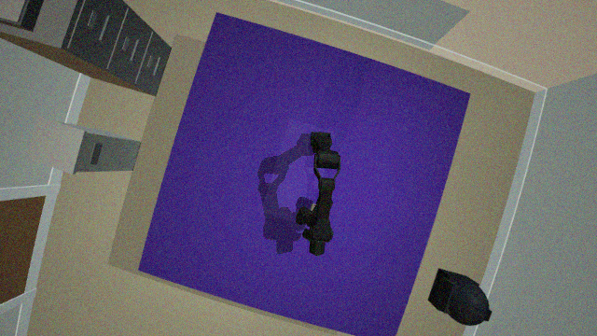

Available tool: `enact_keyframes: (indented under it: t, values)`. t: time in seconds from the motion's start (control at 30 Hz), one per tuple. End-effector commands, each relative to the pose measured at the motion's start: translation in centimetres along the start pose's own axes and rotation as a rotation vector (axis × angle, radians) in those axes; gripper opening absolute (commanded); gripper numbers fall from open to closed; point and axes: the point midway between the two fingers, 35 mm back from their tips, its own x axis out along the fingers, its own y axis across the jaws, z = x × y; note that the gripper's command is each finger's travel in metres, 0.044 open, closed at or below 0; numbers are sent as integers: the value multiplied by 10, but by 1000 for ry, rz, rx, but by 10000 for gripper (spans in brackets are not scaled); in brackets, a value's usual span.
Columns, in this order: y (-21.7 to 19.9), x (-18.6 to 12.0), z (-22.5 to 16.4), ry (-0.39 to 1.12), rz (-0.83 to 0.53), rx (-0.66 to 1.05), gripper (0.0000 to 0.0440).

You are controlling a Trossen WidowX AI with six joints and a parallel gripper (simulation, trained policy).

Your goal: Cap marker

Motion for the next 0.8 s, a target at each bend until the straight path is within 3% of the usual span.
enact_keyframes:
  t: [0.0,0.53,0.77]
  values:
    - [-4,18,6,-35,-46,-3,111]
    - [-2,19,7,-39,-34,-26,132]
    - [-15,18,9,-35,-67,-37,221]
